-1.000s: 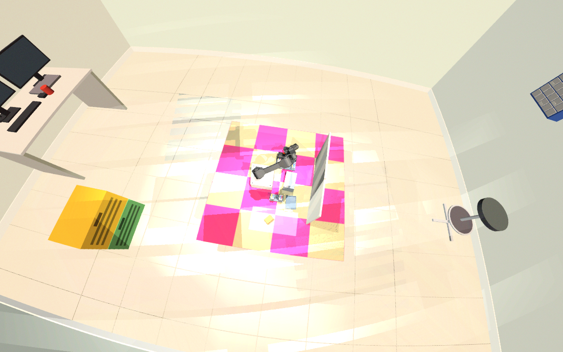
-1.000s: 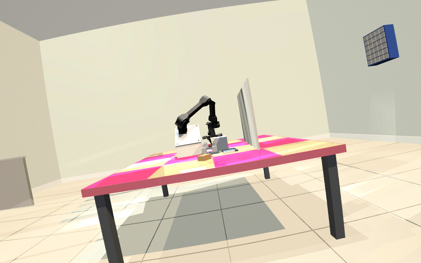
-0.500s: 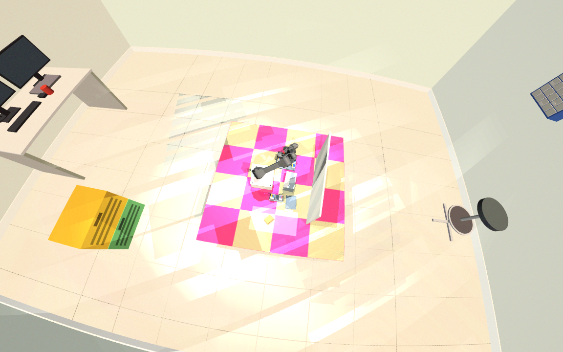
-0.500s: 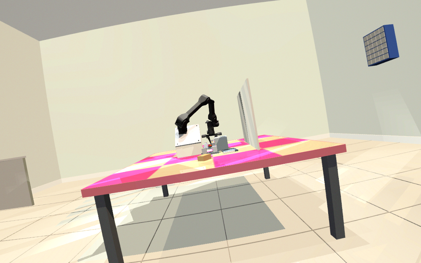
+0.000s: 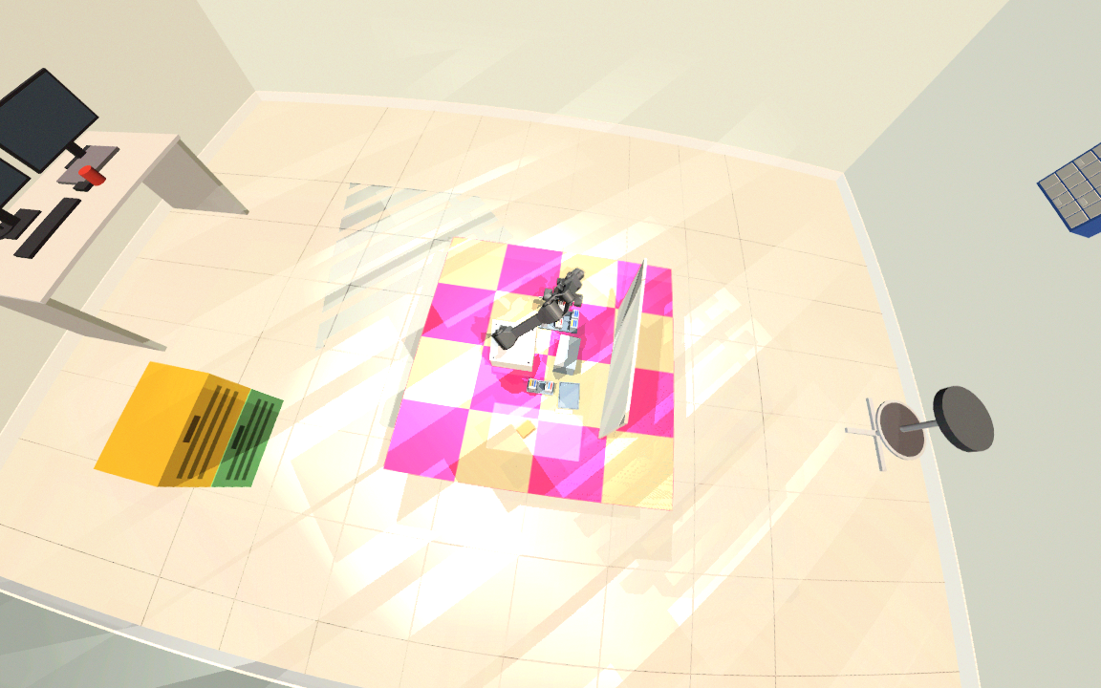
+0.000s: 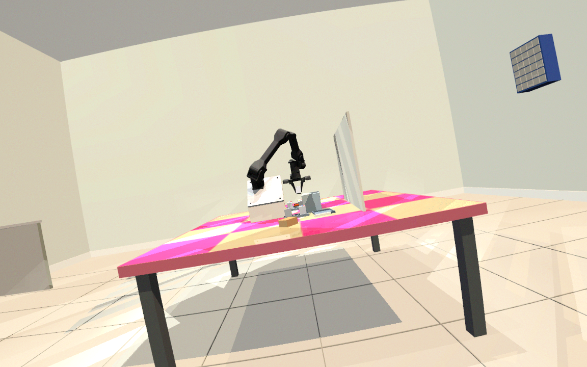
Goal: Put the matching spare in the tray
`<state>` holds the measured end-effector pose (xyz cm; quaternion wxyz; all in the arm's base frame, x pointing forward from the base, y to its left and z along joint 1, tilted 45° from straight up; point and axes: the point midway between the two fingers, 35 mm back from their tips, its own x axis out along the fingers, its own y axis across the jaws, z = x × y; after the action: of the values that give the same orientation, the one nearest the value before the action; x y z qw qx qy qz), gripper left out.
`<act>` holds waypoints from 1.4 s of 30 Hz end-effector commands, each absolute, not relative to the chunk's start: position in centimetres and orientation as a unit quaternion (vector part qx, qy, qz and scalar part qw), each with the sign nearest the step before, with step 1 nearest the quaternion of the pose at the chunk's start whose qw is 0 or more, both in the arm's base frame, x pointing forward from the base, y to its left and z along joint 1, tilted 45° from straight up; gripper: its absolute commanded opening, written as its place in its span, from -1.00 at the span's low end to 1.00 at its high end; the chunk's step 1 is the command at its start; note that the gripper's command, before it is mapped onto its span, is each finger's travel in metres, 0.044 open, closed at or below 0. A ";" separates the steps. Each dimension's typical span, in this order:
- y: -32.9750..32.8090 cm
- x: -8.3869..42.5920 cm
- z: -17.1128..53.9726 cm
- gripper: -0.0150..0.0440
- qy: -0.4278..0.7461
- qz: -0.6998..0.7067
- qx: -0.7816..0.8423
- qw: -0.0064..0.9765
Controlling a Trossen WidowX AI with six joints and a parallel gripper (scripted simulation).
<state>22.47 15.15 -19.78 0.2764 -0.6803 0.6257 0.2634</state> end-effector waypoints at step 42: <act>7.5 35.3 0.5 -0.49 0.612 0.287 -0.655 0.338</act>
<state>35.00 9.06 -0.87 0.3452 -0.6506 0.6130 0.2859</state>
